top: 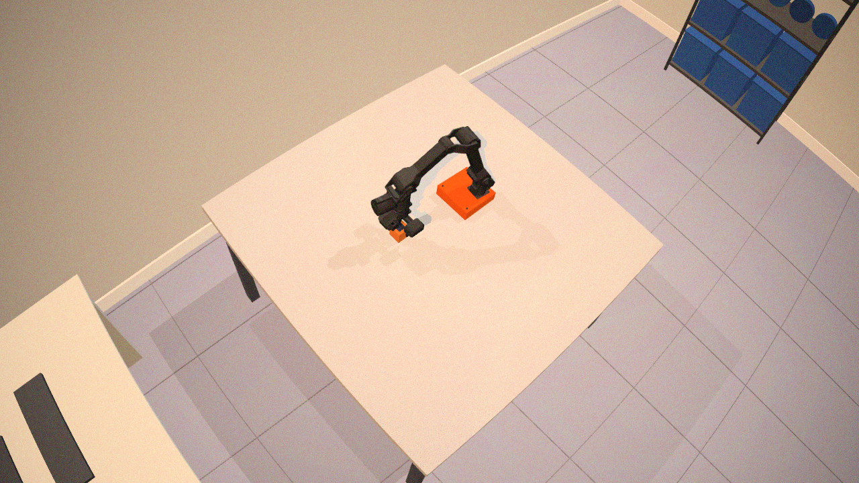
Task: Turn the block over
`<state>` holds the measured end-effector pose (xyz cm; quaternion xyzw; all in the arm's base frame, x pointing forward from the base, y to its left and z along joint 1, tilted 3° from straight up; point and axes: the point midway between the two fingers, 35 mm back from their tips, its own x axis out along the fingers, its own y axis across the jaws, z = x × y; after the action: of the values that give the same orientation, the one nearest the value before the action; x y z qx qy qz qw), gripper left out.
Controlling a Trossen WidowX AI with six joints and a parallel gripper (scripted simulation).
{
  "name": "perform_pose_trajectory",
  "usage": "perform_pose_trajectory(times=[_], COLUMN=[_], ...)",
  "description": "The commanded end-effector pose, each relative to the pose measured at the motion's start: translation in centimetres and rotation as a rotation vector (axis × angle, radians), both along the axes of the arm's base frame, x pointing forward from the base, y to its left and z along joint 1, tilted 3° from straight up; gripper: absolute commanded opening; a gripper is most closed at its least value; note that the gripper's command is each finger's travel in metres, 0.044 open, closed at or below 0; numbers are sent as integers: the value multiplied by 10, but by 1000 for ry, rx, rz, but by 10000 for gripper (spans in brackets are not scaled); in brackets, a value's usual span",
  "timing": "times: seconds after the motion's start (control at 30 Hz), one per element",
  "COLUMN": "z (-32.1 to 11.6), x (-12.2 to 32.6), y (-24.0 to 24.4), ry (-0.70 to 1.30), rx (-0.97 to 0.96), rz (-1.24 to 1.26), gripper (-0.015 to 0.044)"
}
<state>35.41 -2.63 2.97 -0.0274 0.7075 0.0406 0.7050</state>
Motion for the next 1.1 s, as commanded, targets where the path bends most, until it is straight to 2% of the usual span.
perform_pose_trajectory(times=[0.0, 0.23, 0.53, 1.07], z=[-13, -18, -18, -18], x=[-4, -4, -4, -4], y=[0, 0, 0, 0], ry=[18, 18, 18, 18], rx=[-2, -2, -2, -2], rz=[-4, -4, -4, -4], gripper=[440, 440, 204, 97])
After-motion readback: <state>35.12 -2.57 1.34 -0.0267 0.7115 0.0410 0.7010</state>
